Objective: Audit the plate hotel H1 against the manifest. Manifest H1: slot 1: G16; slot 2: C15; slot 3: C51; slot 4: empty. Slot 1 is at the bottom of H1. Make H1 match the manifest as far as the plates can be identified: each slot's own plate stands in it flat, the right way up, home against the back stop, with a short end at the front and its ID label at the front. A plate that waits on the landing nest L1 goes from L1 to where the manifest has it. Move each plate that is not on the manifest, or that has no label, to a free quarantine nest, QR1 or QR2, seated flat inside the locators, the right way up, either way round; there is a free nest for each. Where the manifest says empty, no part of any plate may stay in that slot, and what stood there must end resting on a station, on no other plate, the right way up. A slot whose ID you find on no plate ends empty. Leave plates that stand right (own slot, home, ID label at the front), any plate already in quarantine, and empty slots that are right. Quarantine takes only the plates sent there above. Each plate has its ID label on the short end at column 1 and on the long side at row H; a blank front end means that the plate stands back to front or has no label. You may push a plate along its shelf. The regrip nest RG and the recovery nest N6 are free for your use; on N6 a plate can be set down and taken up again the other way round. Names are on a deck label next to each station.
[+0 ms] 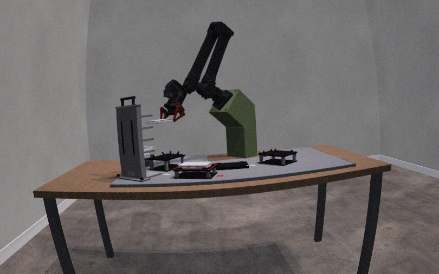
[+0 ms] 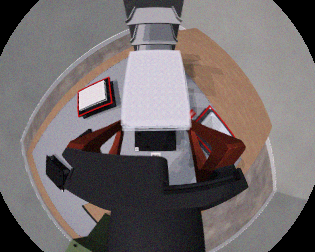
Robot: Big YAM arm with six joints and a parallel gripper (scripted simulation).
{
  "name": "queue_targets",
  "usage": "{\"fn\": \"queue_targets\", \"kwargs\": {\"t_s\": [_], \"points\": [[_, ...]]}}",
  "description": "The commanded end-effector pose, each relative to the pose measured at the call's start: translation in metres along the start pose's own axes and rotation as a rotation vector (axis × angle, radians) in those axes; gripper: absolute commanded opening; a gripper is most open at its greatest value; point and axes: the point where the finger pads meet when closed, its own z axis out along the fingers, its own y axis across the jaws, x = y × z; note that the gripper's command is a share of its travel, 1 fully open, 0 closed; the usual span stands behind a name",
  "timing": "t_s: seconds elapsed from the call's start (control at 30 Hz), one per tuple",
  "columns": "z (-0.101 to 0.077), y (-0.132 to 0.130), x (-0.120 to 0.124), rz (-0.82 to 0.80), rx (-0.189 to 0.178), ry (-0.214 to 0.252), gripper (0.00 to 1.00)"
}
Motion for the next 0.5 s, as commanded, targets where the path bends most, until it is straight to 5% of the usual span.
{"fn": "queue_targets", "kwargs": {"t_s": [0.0,0.47], "points": [[0.0035,0.0038,-0.0026,-0.025,-0.013,-0.021,0.86],[0.0120,0.0036,0.0056,-0.025,-0.012,-0.022,0.86]]}}
